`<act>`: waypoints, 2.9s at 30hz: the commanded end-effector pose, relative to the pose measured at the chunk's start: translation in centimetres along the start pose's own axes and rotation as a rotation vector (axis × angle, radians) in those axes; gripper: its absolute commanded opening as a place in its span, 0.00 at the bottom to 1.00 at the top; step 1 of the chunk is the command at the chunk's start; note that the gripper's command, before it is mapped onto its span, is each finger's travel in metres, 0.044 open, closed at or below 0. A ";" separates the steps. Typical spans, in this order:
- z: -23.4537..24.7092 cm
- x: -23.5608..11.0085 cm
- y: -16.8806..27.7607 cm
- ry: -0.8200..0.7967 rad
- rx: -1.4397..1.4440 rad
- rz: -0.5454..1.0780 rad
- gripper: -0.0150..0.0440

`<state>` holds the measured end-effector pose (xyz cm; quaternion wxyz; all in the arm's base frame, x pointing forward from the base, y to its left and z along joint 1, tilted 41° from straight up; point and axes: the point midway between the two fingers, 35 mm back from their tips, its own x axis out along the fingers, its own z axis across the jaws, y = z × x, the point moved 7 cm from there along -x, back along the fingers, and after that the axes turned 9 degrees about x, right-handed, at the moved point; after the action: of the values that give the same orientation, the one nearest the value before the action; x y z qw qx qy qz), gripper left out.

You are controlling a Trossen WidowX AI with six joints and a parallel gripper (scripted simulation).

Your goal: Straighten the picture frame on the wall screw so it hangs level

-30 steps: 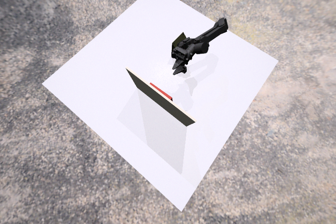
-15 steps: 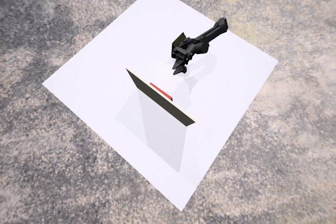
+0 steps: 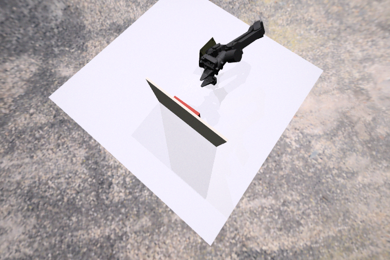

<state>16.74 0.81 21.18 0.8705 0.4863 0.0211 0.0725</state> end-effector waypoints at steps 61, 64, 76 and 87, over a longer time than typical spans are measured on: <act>-5.8 8.4 -1.7 -0.007 0.009 0.004 0.69; -5.8 8.4 -1.7 -0.007 0.009 0.004 0.69; -5.7 9.2 -1.6 -0.007 0.009 0.004 0.69; -5.7 11.0 -1.6 -0.008 0.009 0.005 0.69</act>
<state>26.74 6.32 17.17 0.8677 0.4917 0.0168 0.0710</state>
